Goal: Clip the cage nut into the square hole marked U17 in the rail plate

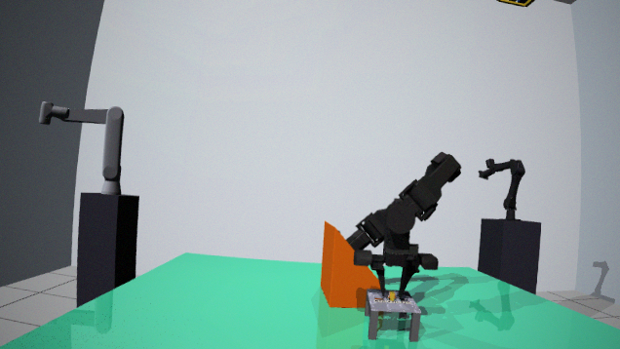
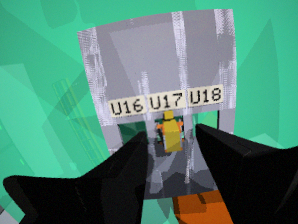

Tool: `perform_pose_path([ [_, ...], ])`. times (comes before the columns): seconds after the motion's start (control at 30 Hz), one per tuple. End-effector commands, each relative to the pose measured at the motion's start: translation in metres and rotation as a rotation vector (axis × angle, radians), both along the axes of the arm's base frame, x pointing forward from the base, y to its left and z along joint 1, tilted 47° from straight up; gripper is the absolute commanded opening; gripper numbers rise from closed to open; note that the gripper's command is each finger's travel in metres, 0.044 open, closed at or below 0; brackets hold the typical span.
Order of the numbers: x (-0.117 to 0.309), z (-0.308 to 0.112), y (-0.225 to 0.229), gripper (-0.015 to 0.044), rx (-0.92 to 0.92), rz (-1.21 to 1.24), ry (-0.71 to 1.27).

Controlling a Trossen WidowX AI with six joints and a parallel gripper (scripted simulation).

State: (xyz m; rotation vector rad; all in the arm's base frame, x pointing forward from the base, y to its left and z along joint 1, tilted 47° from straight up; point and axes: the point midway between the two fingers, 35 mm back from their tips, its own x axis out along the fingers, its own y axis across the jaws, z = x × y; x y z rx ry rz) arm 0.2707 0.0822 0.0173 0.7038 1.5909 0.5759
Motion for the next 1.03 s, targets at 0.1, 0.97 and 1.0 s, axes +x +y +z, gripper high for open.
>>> perform_pose_path([
  [0.1, 0.0, 0.0, 0.0, 0.0349, 0.0, 0.0, 0.0],
  [0.97, 0.003, 0.034, -0.037, 0.044, 0.001, -0.004, -0.011],
  [1.0, 0.003, 0.034, -0.037, 0.044, 0.001, -0.004, -0.011],
])
